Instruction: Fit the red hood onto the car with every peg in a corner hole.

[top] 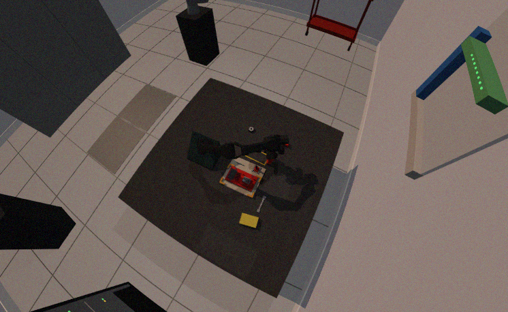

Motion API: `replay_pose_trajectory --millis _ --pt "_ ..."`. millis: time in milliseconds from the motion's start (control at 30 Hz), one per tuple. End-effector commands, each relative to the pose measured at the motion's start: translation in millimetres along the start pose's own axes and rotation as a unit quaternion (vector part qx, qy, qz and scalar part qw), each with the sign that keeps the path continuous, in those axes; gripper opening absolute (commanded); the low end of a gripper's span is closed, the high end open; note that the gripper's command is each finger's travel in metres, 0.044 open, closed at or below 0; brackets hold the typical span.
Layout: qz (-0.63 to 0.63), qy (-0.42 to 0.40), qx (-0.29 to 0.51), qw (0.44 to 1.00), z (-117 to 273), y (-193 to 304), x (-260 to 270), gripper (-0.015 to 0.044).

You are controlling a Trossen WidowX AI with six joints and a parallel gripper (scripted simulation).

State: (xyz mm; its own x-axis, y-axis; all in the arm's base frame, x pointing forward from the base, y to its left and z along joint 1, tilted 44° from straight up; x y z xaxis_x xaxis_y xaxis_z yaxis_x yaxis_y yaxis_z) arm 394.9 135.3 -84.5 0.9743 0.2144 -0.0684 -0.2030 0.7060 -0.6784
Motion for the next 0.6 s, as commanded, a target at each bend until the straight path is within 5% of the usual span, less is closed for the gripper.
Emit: replay_pose_trajectory --millis 0,567 --pt "0.001 -0.002 -0.001 1.0 0.8 0.0 3.0 0.0" --pt "0.001 -0.002 -0.001 1.0 0.9 1.1 8.4 0.0"
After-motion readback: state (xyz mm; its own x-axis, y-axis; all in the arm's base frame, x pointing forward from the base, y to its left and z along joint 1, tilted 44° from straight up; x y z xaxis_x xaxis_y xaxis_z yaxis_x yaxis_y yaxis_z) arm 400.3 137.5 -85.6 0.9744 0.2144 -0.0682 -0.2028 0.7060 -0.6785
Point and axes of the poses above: the point midway between the two fingers, 35 mm back from their tips, its own z axis back along the fingers, its own x axis across the jaws, y = z × x, the point moved 1 cm from there along z, back along the fingers, and after that the axes turned 12 degrees about -z, right-handed, at the moved point
